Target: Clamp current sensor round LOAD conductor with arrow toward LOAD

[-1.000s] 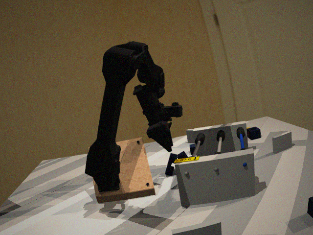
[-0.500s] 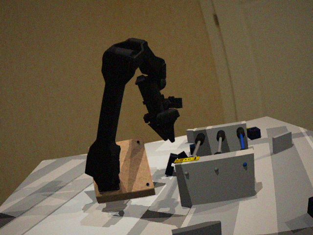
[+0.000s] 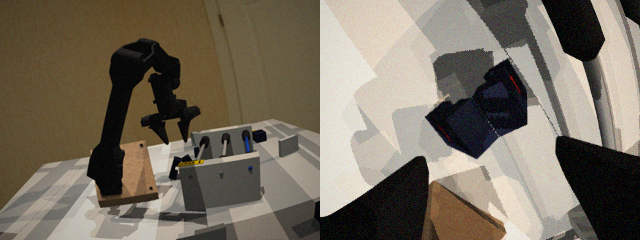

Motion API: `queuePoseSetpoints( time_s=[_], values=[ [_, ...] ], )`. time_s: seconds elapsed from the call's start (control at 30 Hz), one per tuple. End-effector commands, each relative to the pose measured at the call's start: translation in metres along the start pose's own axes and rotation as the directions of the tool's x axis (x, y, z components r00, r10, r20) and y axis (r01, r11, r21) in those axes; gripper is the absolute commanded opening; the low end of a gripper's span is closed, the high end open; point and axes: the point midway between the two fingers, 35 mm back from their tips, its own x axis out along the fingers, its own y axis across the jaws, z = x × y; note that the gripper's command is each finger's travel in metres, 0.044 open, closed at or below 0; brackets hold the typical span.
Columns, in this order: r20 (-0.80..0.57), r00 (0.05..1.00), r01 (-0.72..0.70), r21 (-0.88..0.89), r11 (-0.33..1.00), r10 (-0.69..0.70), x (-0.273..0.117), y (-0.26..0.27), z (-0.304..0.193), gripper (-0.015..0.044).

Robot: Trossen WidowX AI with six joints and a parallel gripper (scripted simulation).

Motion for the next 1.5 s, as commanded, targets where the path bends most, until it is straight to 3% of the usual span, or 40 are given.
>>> queuePoseSetpoints(
  time_s=[0.0,1.37,1.47],
  values=[
    [-0.038,0.996,-0.088,-0.448,0.89,0.079,0.001,-0.01,0.003,0.032],
    [-0.039,0.996,-0.086,-0.447,0.89,0.077,0.061,-0.005,0.0,0.032],
    [-0.038,0.996,-0.089,-0.444,0.892,0.081,0.057,-0.005,0.001,0.03]
  ],
)
